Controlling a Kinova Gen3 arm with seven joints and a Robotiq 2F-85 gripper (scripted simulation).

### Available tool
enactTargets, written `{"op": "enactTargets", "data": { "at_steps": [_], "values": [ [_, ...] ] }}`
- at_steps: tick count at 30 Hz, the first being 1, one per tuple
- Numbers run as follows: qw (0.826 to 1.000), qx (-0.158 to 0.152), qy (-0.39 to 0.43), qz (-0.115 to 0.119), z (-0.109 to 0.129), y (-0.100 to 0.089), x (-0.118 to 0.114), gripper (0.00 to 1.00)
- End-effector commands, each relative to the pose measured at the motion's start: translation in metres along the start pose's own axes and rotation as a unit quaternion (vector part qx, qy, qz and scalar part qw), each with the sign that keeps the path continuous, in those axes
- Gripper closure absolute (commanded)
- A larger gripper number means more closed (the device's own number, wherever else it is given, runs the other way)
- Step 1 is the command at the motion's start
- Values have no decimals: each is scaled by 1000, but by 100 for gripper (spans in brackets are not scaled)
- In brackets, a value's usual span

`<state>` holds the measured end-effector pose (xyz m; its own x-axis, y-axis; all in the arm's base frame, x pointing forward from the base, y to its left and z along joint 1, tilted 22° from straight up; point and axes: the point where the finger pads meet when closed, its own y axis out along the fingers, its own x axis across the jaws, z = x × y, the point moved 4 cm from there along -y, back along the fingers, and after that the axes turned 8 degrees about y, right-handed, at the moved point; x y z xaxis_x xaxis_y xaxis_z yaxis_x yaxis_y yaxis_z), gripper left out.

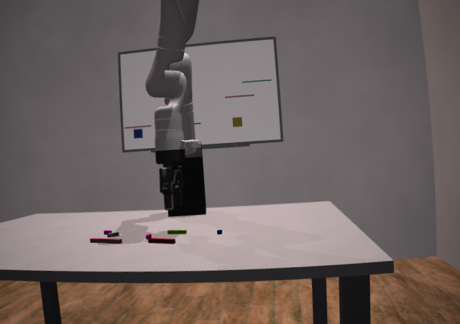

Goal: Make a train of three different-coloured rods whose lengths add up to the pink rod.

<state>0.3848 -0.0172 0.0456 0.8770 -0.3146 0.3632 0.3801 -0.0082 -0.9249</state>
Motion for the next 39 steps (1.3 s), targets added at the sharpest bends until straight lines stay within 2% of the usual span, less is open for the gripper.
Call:
{"op": "enactTargets", "data": {
  "at_steps": [1, 15, 19, 22, 26, 30, 32, 35, 39],
  "values": [
    [1000, 0, 2, 0, 0, 0, 0, 0],
    [995, -2, 100, 0, -11, 2, 2, 0],
    [985, -4, 175, 1, -20, 4, 4, 0],
    [970, -5, 244, 1, -28, 5, 5, 0],
    [938, -7, 348, 1, -39, 7, 6, 0],
    [888, -8, 459, 0, -52, 8, 8, 0],
    [888, -8, 459, 0, -52, 8, 8, 0],
    [841, -9, 541, 0, -62, 8, 9, 0],
    [766, -9, 643, -1, -74, 8, 10, 0]
  ]
}}
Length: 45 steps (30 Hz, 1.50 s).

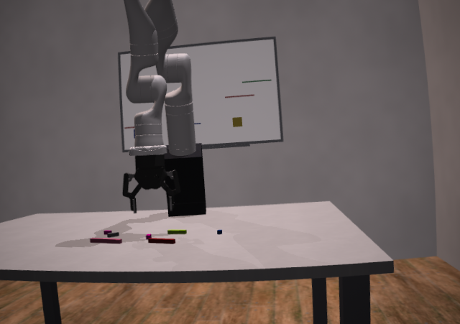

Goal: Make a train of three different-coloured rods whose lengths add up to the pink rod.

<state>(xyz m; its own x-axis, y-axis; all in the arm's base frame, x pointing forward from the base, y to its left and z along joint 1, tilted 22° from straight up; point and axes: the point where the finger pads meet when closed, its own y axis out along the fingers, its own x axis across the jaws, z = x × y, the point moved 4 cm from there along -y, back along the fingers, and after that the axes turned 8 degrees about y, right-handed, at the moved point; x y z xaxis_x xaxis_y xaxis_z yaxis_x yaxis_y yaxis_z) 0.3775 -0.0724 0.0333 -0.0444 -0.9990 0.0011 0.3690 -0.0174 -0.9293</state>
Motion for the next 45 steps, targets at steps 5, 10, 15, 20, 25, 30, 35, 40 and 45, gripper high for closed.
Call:
{"op": "enactTargets", "data": {
  "at_steps": [5, 10, 15, 20, 25, 30, 35, 40, 45],
  "values": [
    [980, 0, 201, 1, -4, -2, 33, 0],
    [960, 1, 280, 2, -5, -3, 40, 0],
    [923, 2, 385, 4, -6, -5, 50, 0],
    [890, 3, 456, 6, -7, -7, 57, 0],
    [870, 3, 494, 8, -7, -8, 61, 0],
    [864, 3, 504, 8, -7, -9, 62, 0],
    [862, 3, 507, 8, -7, -9, 62, 0],
    [862, 3, 507, 8, -7, -9, 62, 0],
    [862, 3, 507, 8, -7, -9, 62, 0]
  ]
}}
